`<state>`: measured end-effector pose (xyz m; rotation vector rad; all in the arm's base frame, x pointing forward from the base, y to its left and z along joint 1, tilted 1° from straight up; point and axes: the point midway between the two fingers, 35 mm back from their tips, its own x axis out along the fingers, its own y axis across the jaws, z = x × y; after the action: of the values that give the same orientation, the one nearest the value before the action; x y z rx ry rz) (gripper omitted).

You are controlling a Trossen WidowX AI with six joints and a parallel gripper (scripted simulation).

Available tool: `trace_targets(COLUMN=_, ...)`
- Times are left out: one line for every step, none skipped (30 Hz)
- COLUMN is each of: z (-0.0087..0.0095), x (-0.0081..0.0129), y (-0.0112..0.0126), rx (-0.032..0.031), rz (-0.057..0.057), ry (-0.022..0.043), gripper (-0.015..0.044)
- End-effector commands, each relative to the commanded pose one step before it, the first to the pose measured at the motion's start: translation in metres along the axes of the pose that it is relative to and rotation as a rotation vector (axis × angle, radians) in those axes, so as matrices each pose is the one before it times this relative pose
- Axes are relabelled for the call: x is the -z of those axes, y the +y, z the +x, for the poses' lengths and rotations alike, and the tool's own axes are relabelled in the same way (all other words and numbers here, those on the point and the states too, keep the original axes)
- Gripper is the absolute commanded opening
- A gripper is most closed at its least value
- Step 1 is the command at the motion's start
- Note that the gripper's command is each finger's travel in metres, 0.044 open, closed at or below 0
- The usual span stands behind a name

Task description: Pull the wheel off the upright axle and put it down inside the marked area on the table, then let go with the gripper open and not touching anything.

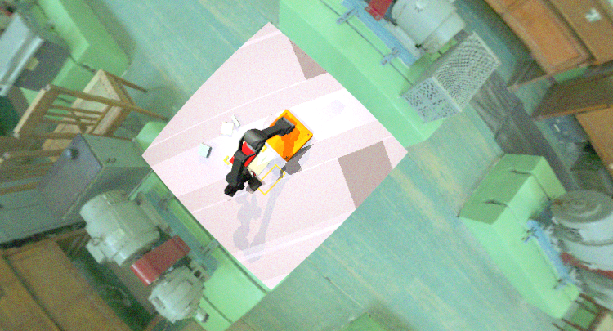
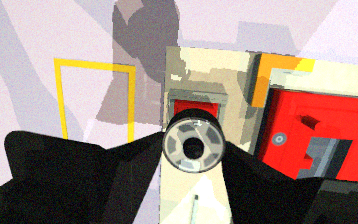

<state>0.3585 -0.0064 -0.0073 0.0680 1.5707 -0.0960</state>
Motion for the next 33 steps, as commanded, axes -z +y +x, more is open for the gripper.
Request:
trace_targets(z=-0.00747, x=-0.00099, y=0.00022, rx=-0.00122, rz=0.0008, ry=-0.01285, gripper=0.0)
trace_targets(z=-0.00033, x=-0.00001, y=0.0, rx=0.00003, rz=0.0, ry=-0.00013, gripper=0.0)
trace_targets(z=-0.00033, x=-0.00001, y=0.0, rx=0.00003, rz=0.0, ry=-0.00013, gripper=0.0)
trace_targets(z=-0.00033, x=0.0, y=0.0, rx=0.00003, rz=0.0, ry=-0.00013, gripper=0.0)
trace_targets(z=-0.00033, x=0.0, y=0.0, rx=0.00003, rz=0.0, ry=-0.00013, gripper=0.0)
trace_targets(z=-0.00033, x=0.0, y=0.0, rx=0.00003, rz=0.0, ry=-0.00013, gripper=0.0)
trace_targets(z=-0.00033, x=0.0, y=0.0, rx=0.00003, rz=0.0, ry=-0.00013, gripper=0.0)
trace_targets(z=-0.00033, x=0.0, y=0.0, rx=0.00003, rz=0.0, ry=-0.00013, gripper=0.0)
trace_targets(z=-0.00033, x=0.0, y=0.0, rx=0.00003, rz=0.0, ry=-0.00013, gripper=0.0)
trace_targets(z=-0.00033, x=0.0, y=0.0, rx=0.00003, rz=0.0, ry=-0.00013, gripper=0.0)
trace_targets(z=-0.00033, x=0.0, y=0.0, rx=0.00003, rz=0.0, ry=-0.00013, gripper=0.0)
trace_targets(z=-0.00033, x=0.0, y=0.0, rx=0.00003, rz=0.0, ry=-0.00013, gripper=0.0)
trace_targets(z=-0.00033, x=0.0, y=0.0, rx=0.00003, rz=0.0, ry=-0.00013, gripper=0.0)
trace_targets(z=-0.00033, x=0.0, y=0.0, rx=0.00003, rz=0.0, ry=-0.00013, gripper=0.0)
trace_targets(z=-0.00033, x=0.0, y=0.0, rx=0.00003, rz=0.0, ry=-0.00013, gripper=0.0)
trace_targets(z=-0.00033, x=0.0, y=0.0, rx=0.00003, rz=0.0, ry=-0.00013, gripper=0.0)
trace_targets(z=-0.00033, x=0.0, y=0.0, rx=0.00003, rz=0.0, ry=-0.00013, gripper=0.0)
trace_targets(z=-0.00033, x=0.0, y=0.0, rx=0.00003, rz=0.0, ry=-0.00013, gripper=0.0)
trace_targets(z=-0.00033, x=0.0, y=0.0, rx=0.00003, rz=0.0, ry=-0.00013, gripper=0.0)
trace_targets(z=-0.00033, x=0.0, y=0.0, rx=0.00003, rz=0.0, ry=-0.00013, gripper=0.0)
trace_targets(z=-0.00033, x=0.0, y=0.0, rx=0.00003, rz=0.0, ry=-0.00013, gripper=0.0)
trace_targets(z=-0.00033, x=0.0, y=0.0, rx=0.00003, rz=0.0, ry=-0.00013, gripper=0.0)
trace_targets(z=-0.00033, x=0.0, y=0.0, rx=0.00003, rz=0.0, ry=-0.00013, gripper=0.0)
trace_targets(z=-0.00033, x=0.0, y=0.0, rx=0.00003, rz=0.0, ry=-0.00013, gripper=0.0)
trace_targets(z=-0.00033, x=0.0, y=0.0, rx=0.00003, rz=0.0, ry=-0.00013, gripper=0.0)
trace_targets(z=-0.00033, x=0.0, y=0.0, rx=0.00003, rz=0.0, ry=-0.00013, gripper=0.0)
trace_targets(z=-0.00033, x=0.0, y=0.0, rx=0.00003, rz=0.0, ry=-0.00013, gripper=0.0)
trace_targets(z=-0.00033, x=0.0, y=0.0, rx=0.00003, rz=0.0, ry=-0.00013, gripper=0.0)
trace_targets(z=-0.00033, x=0.0, y=0.0, rx=0.00003, rz=0.0, ry=-0.00013, gripper=0.0)
trace_targets(z=-0.00033, x=0.0, y=0.0, rx=0.00003, rz=0.0, ry=-0.00013, gripper=0.0)
trace_targets(z=-0.00033, x=0.0, y=0.0, rx=0.00003, rz=0.0, ry=-0.00013, gripper=0.0)
trace_targets(z=-0.00033, x=0.0, y=0.0, rx=0.00003, rz=0.0, ry=-0.00013, gripper=0.0)
trace_targets(z=-0.00033, x=0.0, y=0.0, rx=0.00003, rz=0.0, ry=-0.00013, gripper=0.0)
